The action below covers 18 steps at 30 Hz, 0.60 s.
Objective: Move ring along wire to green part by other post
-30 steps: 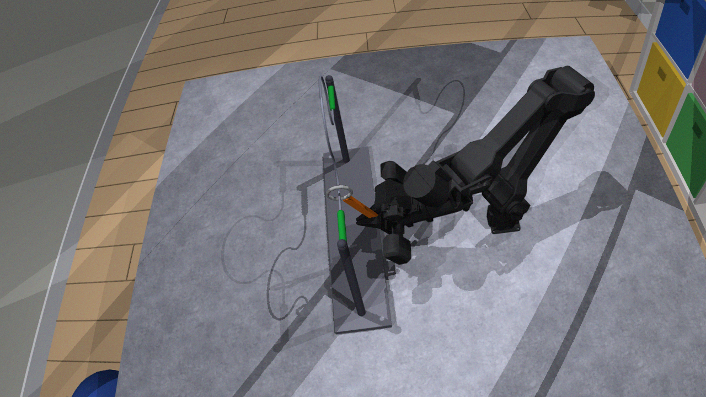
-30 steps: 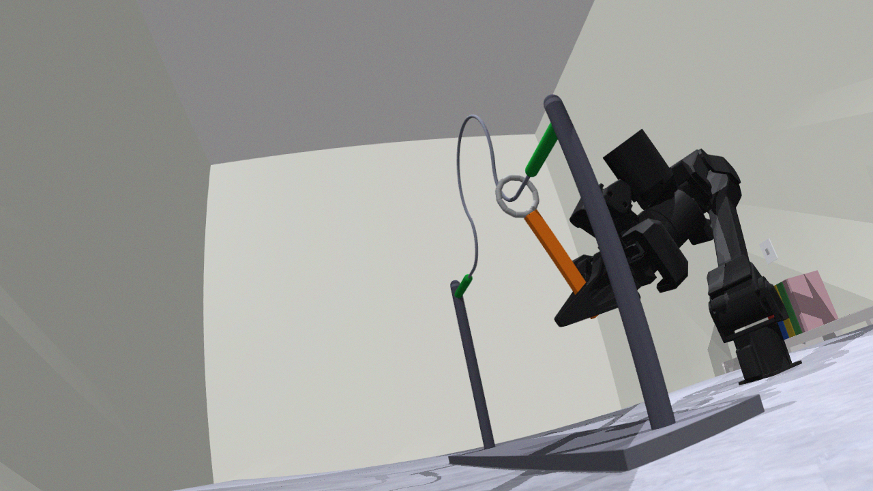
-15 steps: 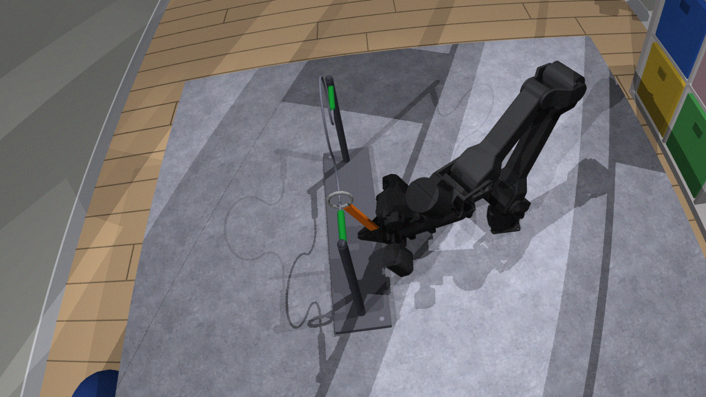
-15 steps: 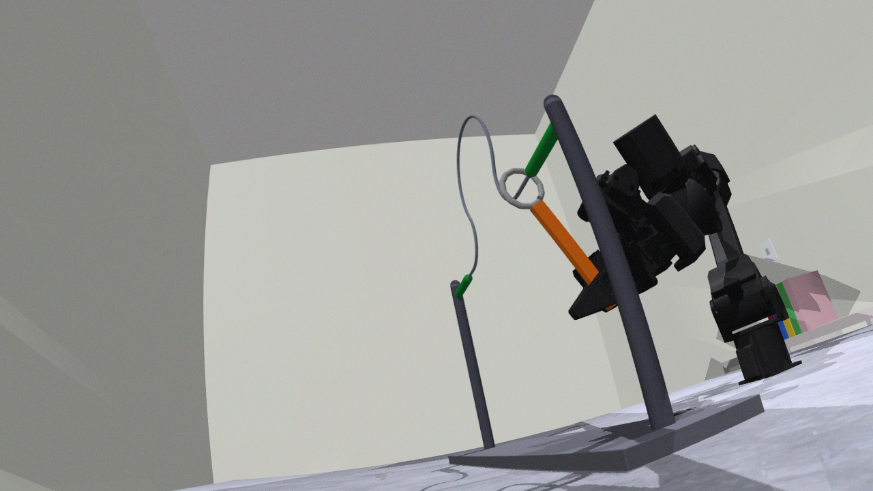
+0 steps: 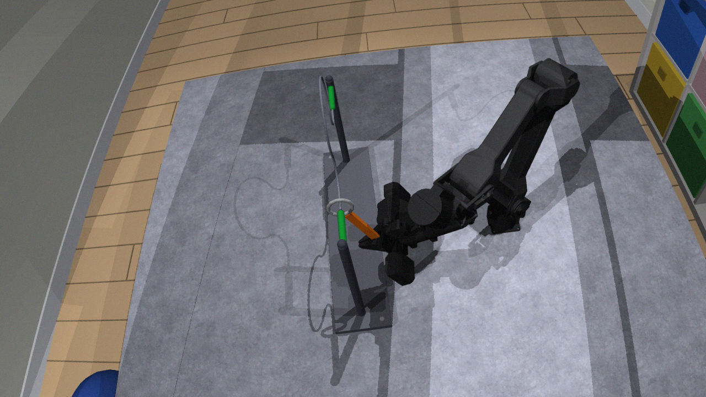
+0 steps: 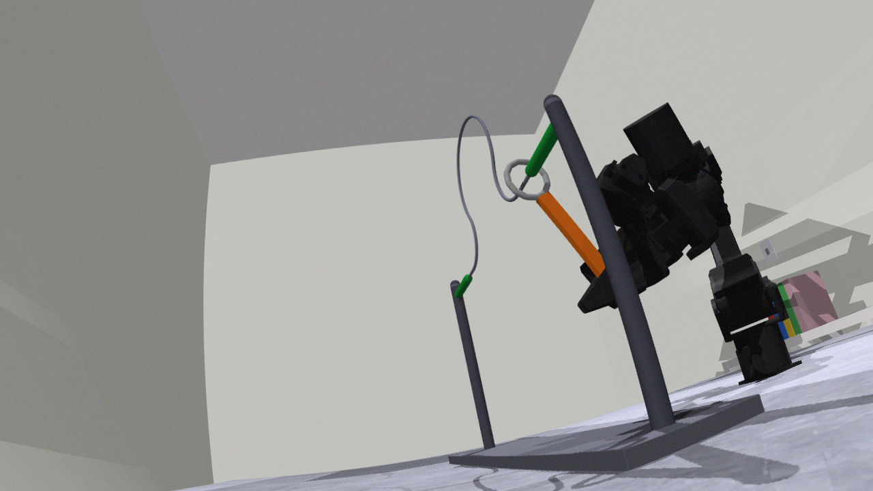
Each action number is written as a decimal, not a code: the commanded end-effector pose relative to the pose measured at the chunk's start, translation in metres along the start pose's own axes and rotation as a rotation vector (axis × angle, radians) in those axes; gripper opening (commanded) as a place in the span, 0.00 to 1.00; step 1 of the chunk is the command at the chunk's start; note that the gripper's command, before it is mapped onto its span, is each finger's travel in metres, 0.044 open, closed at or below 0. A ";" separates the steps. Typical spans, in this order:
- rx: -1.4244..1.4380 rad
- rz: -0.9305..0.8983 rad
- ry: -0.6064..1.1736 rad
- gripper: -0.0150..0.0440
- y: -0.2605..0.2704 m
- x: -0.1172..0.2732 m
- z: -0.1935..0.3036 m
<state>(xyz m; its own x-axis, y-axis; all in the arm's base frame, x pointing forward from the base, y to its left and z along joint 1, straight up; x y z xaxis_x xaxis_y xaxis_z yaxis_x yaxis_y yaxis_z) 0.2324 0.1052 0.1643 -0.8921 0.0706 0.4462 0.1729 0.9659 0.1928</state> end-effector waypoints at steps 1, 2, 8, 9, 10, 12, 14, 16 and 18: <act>-0.003 0.002 -0.001 0.00 0.004 0.000 0.001; -0.003 0.002 -0.001 0.00 0.005 0.000 0.001; -0.004 0.002 -0.002 0.00 0.011 0.001 0.002; -0.004 0.002 -0.002 0.00 0.012 0.001 0.003; -0.004 0.002 -0.002 0.00 0.013 0.001 0.003; -0.004 0.002 -0.002 0.00 0.015 0.002 0.004; -0.005 0.002 -0.003 0.00 0.017 0.002 0.004; -0.005 0.002 -0.003 0.00 0.019 0.002 0.005; -0.005 0.002 -0.003 0.00 0.021 0.002 0.005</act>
<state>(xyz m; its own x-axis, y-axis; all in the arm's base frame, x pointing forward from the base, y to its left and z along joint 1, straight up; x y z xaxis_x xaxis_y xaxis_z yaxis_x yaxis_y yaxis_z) 0.2316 0.1233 0.1643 -0.8930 0.0708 0.4445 0.1738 0.9652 0.1954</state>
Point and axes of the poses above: the point midway between the two fingers, 35 mm back from their tips, its own x axis back along the fingers, its own y axis across the jaws, z = x × y, the point moved 5 cm from there along x, back along the fingers, and after that the axes turned 15 degrees about -x, right-handed, at the moved point
